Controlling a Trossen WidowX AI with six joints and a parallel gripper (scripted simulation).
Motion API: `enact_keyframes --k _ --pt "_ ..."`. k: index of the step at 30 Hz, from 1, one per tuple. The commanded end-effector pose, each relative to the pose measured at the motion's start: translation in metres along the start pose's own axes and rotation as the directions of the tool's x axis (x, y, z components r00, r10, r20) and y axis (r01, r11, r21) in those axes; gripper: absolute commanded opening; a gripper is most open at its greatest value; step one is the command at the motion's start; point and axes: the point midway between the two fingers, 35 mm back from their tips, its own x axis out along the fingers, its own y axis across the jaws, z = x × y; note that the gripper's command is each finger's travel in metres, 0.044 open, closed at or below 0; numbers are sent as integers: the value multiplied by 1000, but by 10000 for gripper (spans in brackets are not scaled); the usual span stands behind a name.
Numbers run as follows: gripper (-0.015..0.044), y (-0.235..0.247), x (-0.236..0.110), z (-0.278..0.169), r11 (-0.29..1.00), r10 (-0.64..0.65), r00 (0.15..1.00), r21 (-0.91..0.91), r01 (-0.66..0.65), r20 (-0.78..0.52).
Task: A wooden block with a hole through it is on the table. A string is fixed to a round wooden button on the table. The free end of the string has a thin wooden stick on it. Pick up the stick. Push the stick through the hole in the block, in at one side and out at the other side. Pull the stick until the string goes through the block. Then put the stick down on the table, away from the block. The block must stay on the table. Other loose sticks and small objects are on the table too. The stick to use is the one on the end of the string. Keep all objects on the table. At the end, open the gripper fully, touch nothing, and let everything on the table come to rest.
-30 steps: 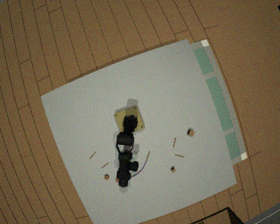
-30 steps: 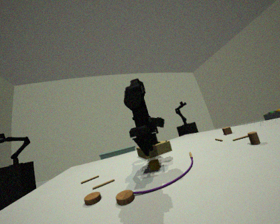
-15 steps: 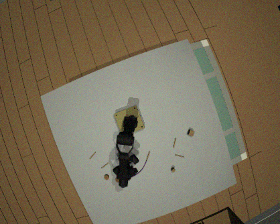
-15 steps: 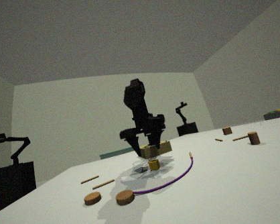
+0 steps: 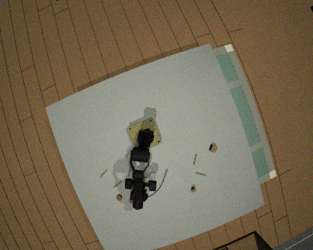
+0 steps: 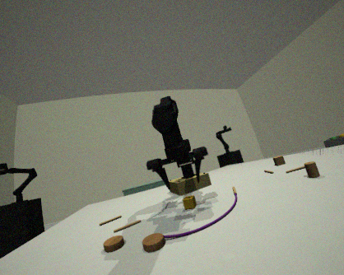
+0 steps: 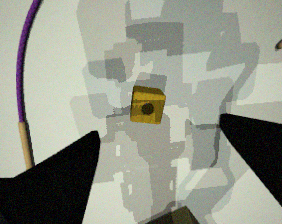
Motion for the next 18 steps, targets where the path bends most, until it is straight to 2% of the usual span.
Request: enact_keyframes --k 1,10,18 --pt "440 2 -6 1 666 6 1000 746 -4 0" --pt "440 2 -8 1 288 6 1000 958 -1 0" --pt "440 2 -10 1 -96 6 1000 995 1 0"
